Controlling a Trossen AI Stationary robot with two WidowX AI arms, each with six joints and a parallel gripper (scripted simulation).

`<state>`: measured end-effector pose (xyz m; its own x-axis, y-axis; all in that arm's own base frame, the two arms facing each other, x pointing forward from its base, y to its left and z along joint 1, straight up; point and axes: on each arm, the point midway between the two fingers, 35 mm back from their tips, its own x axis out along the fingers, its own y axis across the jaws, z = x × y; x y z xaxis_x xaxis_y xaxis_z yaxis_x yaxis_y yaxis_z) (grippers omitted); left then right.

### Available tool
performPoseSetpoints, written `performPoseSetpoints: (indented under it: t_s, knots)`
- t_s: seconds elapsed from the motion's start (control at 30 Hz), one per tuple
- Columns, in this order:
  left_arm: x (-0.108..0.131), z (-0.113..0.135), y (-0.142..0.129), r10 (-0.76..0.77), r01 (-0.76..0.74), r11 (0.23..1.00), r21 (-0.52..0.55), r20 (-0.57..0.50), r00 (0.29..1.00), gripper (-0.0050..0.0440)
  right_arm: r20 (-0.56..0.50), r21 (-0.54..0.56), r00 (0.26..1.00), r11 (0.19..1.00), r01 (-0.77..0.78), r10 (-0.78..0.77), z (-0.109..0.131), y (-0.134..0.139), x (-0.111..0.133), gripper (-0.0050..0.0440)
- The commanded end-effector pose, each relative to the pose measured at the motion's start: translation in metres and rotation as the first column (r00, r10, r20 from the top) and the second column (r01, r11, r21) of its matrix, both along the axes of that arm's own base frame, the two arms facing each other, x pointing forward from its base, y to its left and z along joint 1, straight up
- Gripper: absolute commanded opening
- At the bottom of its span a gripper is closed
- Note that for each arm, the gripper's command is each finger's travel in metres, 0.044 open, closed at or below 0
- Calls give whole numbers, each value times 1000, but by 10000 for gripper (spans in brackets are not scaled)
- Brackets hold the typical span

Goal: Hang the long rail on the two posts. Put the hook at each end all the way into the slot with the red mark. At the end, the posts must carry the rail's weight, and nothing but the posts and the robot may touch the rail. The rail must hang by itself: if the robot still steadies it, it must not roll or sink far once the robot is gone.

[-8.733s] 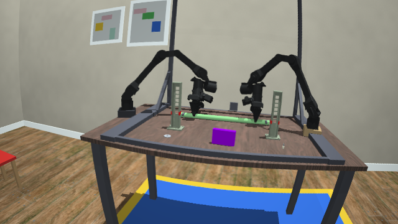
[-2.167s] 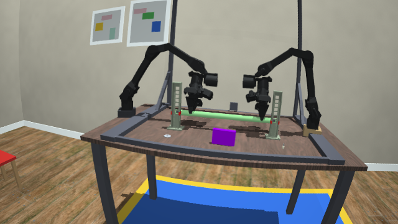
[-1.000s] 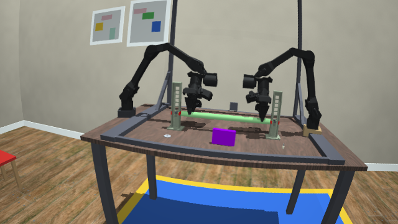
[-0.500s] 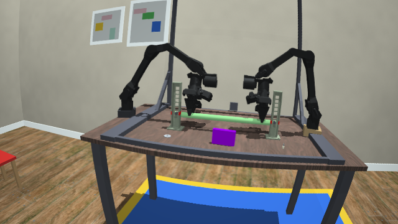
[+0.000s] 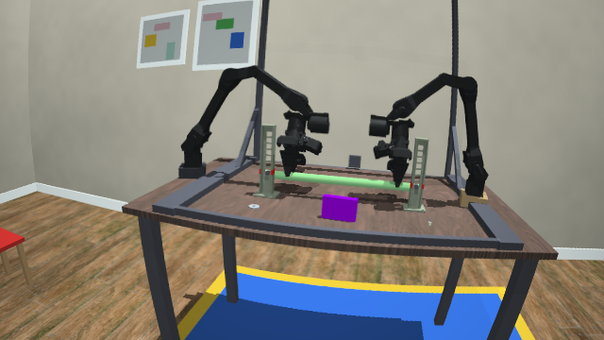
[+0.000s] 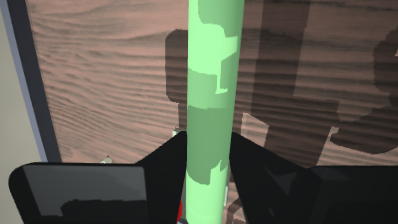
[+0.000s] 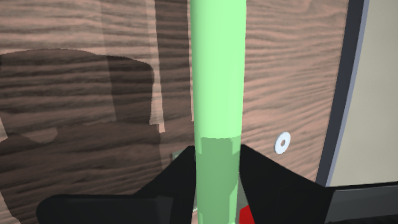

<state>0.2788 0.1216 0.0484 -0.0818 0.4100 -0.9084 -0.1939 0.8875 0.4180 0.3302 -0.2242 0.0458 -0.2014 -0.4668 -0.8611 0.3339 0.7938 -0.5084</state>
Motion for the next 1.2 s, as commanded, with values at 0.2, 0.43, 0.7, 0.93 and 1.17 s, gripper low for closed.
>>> performPoseSetpoints:
  t_s: [0.2,0.43,0.7,0.93,1.17]
  knots:
    - [3,4,2,1,-1,1000,13,23,1000,24,27,-19,1000,1000,-1,2,10,-3,3,24]
    - [3,4,2,1,-1,1000,13,23,1000,144,27,-19,1000,1000,-1,2,10,-3,3,144]
    - [4,4,2,1,-1,1000,13,23,1000,336,27,-19,1000,1000,-1,2,10,-3,3,331]
    - [4,4,2,1,-1,1000,13,23,1000,340,27,-19,1000,1000,-1,2,10,-3,3,331]
    - [9,26,-5,1,-2,1000,20,45,999,340,53,-28,999,1000,0,2,32,5,9,331]
